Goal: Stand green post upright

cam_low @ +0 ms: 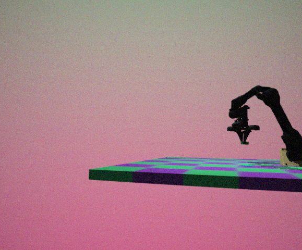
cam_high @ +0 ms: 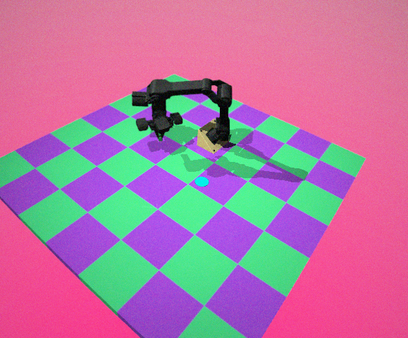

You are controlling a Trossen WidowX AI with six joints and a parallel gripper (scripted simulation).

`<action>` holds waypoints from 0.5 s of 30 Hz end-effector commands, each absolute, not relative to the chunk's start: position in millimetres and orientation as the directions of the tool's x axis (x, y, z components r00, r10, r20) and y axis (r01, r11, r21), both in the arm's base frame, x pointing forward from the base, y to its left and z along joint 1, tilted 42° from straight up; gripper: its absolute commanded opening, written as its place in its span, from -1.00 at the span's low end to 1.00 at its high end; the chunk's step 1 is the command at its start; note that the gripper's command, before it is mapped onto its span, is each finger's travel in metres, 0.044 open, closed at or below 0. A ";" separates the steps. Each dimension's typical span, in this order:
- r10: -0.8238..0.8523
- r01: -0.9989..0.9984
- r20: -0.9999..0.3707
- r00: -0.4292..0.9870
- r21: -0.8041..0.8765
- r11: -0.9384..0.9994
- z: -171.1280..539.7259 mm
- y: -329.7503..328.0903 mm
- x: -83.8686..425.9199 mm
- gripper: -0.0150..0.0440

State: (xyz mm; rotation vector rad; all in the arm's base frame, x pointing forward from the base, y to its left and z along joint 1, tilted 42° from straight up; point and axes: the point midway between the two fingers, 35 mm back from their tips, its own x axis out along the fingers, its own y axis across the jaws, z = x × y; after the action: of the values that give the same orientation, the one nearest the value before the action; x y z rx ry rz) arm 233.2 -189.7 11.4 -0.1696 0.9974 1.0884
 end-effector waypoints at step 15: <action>0.637 -0.569 -0.764 0.105 0.479 0.669 58.7 -162.0 250.6 -0.42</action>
State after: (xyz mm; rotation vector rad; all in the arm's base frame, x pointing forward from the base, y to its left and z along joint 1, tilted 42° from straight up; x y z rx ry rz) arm 248.5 -169.3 48.5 0.0154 1.1385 0.9333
